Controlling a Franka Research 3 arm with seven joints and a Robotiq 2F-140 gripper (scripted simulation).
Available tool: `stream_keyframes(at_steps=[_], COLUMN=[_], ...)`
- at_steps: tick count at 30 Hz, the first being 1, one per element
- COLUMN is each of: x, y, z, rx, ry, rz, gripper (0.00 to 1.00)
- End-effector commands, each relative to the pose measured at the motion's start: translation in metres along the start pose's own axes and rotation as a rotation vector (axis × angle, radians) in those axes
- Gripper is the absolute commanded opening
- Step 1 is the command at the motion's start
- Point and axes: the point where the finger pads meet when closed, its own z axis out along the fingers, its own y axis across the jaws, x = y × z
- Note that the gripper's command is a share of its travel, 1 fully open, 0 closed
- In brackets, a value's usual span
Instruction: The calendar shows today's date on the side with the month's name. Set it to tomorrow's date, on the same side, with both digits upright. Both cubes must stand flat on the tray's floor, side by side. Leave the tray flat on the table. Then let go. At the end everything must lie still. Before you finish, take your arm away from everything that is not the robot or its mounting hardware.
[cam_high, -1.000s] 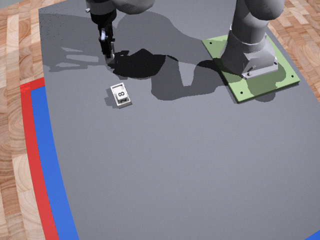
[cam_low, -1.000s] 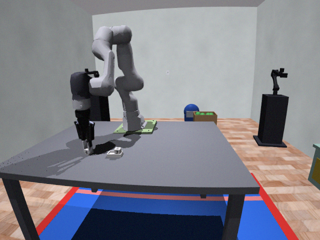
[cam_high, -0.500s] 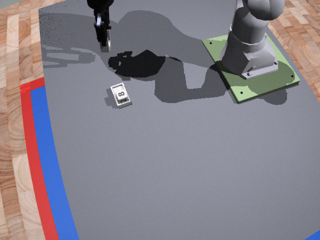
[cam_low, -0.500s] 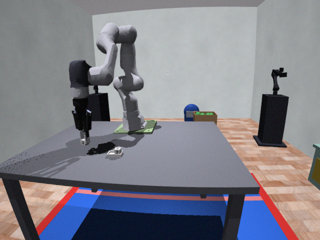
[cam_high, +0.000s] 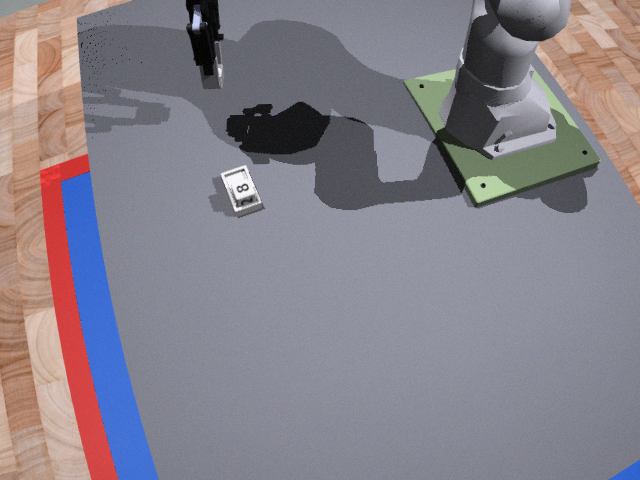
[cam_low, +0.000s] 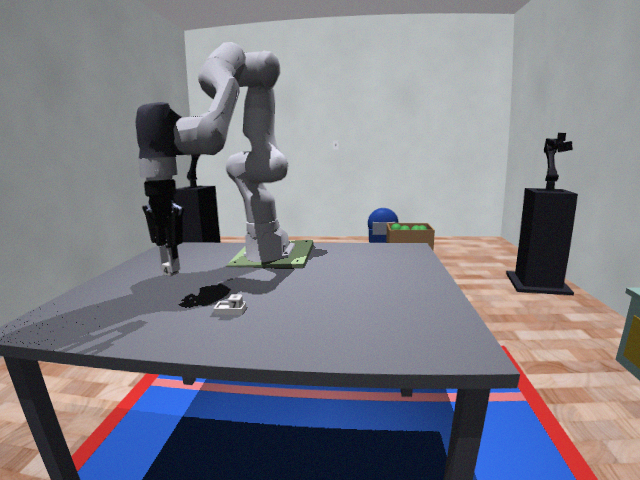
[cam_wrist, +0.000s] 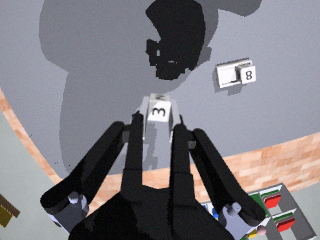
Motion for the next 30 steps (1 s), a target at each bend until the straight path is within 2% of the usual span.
stream_keyframes(at_steps=[1,4,7,11,30], x=[0.003,0.003,0.003,0.003,0.004], y=[0.0,0.001,0.005,0.007,0.015], z=[-0.001,-0.001,-0.001,-0.001,-0.001], rx=[-0.002,-0.003,-0.004,-0.004,-0.005], ry=[0.011,0.011,0.011,0.011,0.01], rz=[-0.01,-0.041,-0.199,-0.277,-0.567], gripper=[0.16,0.16,0.16,0.16,0.16])
